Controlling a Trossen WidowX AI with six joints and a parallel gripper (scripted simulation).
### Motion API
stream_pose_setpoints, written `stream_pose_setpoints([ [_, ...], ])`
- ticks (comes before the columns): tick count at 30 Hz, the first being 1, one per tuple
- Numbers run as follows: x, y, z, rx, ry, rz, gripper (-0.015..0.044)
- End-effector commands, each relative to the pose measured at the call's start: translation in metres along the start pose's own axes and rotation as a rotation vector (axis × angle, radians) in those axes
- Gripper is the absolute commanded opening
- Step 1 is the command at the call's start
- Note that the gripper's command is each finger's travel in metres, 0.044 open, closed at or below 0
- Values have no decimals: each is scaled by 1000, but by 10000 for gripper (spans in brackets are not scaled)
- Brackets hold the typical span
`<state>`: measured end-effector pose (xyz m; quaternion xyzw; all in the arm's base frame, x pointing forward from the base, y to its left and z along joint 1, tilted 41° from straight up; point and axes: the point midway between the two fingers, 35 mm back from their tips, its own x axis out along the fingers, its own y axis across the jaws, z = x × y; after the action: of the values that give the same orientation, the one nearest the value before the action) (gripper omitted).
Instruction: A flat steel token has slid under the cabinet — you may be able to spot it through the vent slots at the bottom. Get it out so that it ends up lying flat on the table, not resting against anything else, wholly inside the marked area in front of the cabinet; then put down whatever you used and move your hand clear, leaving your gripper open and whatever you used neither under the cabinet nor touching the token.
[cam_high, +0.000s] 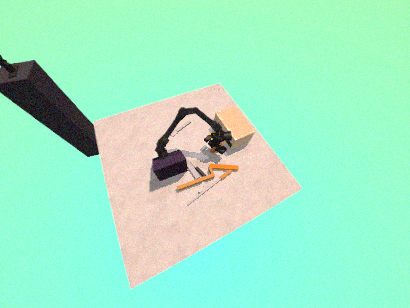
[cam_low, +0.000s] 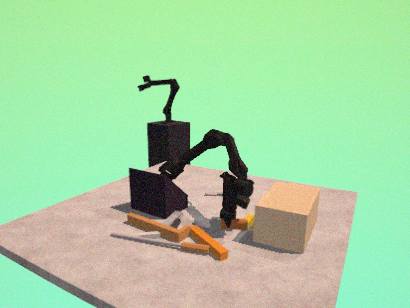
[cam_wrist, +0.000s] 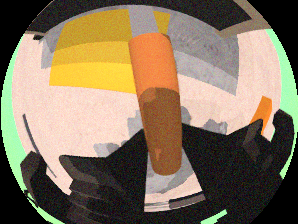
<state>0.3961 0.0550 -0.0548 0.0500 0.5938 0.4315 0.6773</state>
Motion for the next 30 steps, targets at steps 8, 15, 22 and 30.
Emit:
stream_pose_setpoints([
  [8,1,7,1,-5,-5,7,0],
  [15,1,6,-7,-5,-5,7,0],
  [22,1,6,-15,-5,-5,7,0],
  [30,2,5,-25,-4,-4,7,0],
])
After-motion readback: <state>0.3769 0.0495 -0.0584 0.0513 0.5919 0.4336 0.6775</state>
